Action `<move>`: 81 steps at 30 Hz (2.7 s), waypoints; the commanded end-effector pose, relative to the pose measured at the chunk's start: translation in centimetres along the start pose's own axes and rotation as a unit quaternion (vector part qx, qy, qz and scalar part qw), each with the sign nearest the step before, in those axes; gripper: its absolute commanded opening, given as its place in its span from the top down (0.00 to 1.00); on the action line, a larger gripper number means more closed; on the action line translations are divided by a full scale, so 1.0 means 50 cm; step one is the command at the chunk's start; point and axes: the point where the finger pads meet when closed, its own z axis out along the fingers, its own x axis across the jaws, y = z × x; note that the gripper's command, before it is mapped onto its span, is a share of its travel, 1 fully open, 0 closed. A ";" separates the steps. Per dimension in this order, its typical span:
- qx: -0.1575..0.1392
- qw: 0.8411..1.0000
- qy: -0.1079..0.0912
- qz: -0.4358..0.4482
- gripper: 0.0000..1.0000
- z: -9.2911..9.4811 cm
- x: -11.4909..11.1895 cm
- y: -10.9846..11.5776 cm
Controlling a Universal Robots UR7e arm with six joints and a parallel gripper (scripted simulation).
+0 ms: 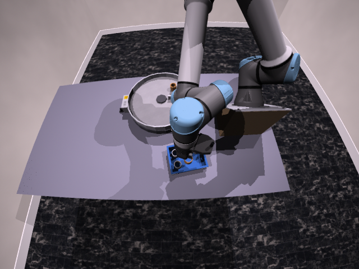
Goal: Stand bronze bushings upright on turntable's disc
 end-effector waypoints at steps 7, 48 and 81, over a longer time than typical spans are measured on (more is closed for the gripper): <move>0.002 1.000 -0.003 0.001 1.00 -0.022 0.001 0.000; 0.004 1.000 -0.005 0.000 1.00 -0.017 -0.010 0.001; 0.004 1.000 -0.005 0.000 1.00 -0.018 -0.234 0.137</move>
